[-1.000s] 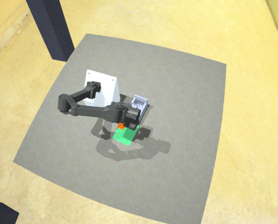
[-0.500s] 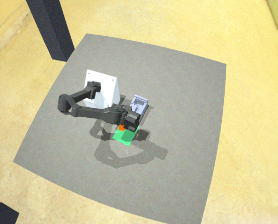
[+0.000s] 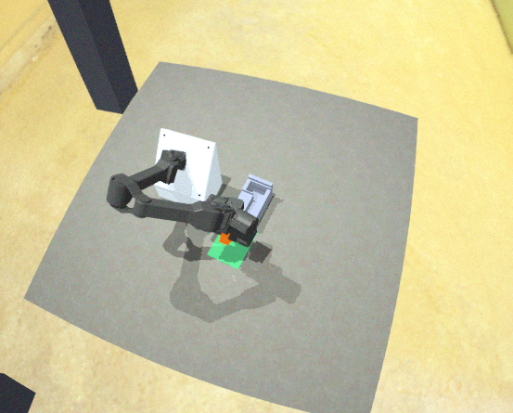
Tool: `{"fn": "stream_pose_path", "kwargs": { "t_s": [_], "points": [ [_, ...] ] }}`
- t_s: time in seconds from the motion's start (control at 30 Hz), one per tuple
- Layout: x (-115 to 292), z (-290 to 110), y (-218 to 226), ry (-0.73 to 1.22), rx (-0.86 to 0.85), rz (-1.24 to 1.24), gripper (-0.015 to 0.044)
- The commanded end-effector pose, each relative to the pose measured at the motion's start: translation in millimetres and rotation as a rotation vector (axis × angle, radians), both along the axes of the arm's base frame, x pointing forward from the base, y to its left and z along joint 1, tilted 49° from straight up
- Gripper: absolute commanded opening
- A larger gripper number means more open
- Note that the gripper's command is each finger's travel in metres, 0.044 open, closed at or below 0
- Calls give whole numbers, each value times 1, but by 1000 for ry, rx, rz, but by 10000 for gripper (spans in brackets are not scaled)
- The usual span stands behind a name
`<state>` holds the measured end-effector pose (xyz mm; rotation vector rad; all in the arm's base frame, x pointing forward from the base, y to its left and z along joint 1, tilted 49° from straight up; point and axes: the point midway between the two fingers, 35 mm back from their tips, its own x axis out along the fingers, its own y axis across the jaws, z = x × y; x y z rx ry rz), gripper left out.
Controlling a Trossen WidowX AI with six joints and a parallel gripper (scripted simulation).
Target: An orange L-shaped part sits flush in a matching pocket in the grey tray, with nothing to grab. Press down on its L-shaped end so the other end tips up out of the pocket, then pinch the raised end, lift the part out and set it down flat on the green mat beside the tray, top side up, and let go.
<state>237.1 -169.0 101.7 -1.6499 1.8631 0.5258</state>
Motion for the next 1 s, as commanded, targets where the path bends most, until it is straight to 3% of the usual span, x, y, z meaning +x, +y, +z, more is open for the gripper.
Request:
{"fn": "stream_pose_path", "kwargs": {
  "t_s": [0.0, 0.87, 0.97],
  "points": [
    [-1, -5, -4, 5, 4, 2, 0],
    [-4, -21, -23, 5, -1, -1, 0],
    [-4, -21, -23, 5, -1, -1, 79]
  ]
}}
